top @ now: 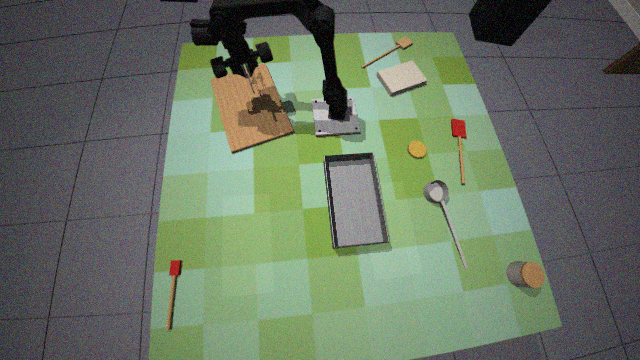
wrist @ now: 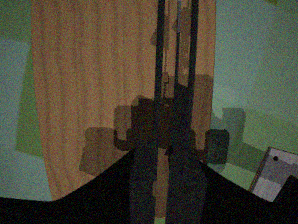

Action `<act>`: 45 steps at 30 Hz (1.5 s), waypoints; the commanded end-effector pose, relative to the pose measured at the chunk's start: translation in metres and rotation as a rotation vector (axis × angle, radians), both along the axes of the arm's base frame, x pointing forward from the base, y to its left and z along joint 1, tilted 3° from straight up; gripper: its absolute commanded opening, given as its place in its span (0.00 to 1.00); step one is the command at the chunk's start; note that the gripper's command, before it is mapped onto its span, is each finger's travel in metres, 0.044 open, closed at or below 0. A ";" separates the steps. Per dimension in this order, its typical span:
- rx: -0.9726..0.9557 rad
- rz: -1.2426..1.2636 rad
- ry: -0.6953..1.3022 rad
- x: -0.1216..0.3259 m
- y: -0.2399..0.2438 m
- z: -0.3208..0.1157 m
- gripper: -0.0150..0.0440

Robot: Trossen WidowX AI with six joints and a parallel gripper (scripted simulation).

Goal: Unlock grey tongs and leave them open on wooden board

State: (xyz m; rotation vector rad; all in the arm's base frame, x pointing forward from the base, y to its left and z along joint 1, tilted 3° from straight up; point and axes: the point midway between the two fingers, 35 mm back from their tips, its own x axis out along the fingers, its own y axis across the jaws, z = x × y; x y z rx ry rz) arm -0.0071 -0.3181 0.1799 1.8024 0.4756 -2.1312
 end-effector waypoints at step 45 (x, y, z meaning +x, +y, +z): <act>-0.550 0.043 0.966 0.029 0.011 -0.015 0.00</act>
